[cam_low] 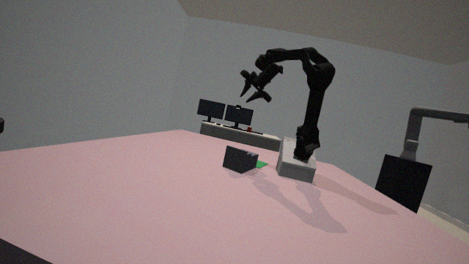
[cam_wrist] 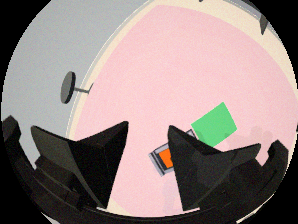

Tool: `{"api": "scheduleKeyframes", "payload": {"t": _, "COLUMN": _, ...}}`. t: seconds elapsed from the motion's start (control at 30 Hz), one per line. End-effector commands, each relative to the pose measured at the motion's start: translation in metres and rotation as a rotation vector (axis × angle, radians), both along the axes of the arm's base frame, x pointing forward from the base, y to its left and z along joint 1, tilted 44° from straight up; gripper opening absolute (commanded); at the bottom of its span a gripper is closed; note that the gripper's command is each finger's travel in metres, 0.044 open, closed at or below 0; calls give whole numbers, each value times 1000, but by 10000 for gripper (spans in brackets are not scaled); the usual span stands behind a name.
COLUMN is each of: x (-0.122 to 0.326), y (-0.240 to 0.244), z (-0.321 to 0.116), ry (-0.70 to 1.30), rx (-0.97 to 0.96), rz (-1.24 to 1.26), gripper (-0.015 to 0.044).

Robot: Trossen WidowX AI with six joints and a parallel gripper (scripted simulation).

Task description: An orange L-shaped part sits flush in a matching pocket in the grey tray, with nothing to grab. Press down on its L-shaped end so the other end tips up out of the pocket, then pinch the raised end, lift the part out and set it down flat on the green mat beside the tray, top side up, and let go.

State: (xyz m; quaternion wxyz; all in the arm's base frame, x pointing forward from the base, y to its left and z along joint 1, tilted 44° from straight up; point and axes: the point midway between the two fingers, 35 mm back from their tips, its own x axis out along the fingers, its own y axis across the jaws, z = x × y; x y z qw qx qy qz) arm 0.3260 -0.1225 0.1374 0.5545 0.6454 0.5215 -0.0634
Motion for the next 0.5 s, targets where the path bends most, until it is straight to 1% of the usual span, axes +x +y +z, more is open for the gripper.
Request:
{"api": "scheduleKeyframes", "payload": {"t": 0.0, "x": -1, "y": 56, "z": -3, "ry": -10, "rx": -38, "rz": 226, "gripper": 180}}
{"api": "scheduleKeyframes", "payload": {"t": 0.13, "x": -12, "y": 122, "z": -4, "ry": -40, "rx": -78, "rz": 512, "gripper": 180}}
{"api": "scheduleKeyframes", "payload": {"t": 0.3, "x": -44, "y": 194, "z": -4, "ry": -92, "rx": -113, "rz": 877, "gripper": 180}}
{"api": "scheduleKeyframes", "payload": {"t": 0.37, "x": -50, "y": 203, "z": -4, "ry": -101, "rx": -117, "rz": 928, "gripper": 180}}
{"api": "scheduleKeyframes", "payload": {"t": 0.47, "x": -50, "y": 203, "z": -4, "ry": -101, "rx": -117, "rz": 928, "gripper": 180}}
